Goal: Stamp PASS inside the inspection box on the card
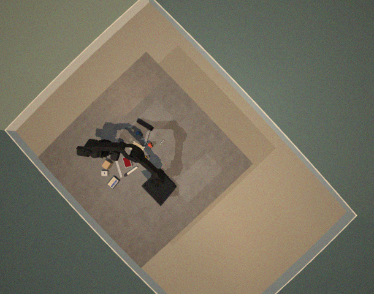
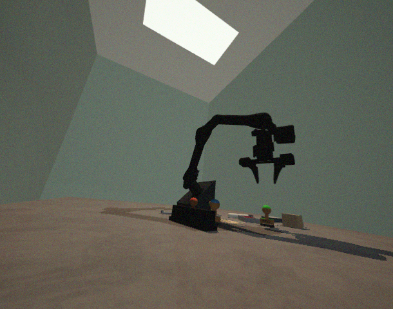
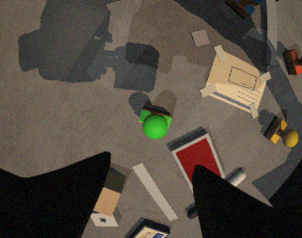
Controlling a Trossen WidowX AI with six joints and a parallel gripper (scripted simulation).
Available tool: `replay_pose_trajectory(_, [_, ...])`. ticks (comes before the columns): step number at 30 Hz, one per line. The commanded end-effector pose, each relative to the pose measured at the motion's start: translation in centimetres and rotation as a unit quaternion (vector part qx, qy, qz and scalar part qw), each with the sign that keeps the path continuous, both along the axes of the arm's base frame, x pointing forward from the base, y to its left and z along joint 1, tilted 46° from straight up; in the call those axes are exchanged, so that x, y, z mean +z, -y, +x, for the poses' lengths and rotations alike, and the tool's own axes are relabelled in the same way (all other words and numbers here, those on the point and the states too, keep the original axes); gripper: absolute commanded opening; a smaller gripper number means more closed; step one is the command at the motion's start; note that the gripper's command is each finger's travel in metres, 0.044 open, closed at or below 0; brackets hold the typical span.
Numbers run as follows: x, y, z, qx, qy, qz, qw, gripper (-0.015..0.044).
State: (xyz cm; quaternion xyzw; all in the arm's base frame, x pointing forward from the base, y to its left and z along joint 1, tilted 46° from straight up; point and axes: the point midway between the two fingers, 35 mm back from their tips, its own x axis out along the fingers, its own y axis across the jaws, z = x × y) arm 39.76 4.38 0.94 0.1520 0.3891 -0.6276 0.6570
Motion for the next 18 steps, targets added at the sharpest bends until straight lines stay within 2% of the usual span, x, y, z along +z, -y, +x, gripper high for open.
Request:
replay_pose_trajectory(1, [0.08, -0.13, 0.00, -0.003, 0.002, 0.002, 1.000, 0.0265])
replay_pose_trajectory(18, [0.08, -0.06, 0.04, 0.000, 0.001, 0.000, 1.000, 0.0265])
